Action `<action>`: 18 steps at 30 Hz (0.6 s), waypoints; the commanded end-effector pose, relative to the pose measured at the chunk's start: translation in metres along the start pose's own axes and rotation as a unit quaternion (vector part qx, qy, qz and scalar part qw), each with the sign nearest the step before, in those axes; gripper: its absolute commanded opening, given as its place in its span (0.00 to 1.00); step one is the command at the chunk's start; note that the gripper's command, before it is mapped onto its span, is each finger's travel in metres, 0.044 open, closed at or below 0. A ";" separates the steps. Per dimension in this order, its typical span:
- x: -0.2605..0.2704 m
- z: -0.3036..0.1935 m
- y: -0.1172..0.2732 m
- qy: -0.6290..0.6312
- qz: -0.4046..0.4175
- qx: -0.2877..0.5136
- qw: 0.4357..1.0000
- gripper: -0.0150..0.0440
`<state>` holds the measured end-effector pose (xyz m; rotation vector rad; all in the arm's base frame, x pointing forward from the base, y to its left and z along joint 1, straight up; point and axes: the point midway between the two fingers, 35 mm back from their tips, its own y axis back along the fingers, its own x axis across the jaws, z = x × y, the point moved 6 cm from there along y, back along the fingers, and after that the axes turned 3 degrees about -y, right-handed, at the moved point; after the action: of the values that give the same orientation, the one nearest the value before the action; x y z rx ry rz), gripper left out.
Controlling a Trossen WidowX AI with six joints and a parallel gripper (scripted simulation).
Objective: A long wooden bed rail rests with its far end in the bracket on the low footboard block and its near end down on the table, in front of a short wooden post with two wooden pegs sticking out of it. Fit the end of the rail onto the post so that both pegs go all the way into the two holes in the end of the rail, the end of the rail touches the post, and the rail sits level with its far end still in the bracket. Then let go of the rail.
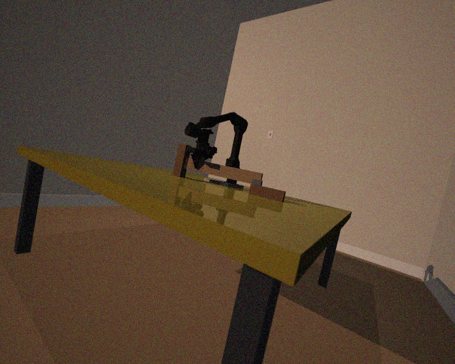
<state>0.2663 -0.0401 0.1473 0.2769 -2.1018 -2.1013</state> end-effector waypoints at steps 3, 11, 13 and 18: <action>0.000 0.000 0.000 0.000 0.001 0.000 1.000 0.74; 0.000 0.000 0.000 0.000 0.001 0.000 1.000 1.00; 0.000 0.000 0.000 0.000 0.001 0.000 1.000 1.00; 0.000 0.016 0.014 0.000 0.000 0.001 1.000 1.00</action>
<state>0.2650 -0.0369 0.1489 0.2658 -2.0968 -2.1022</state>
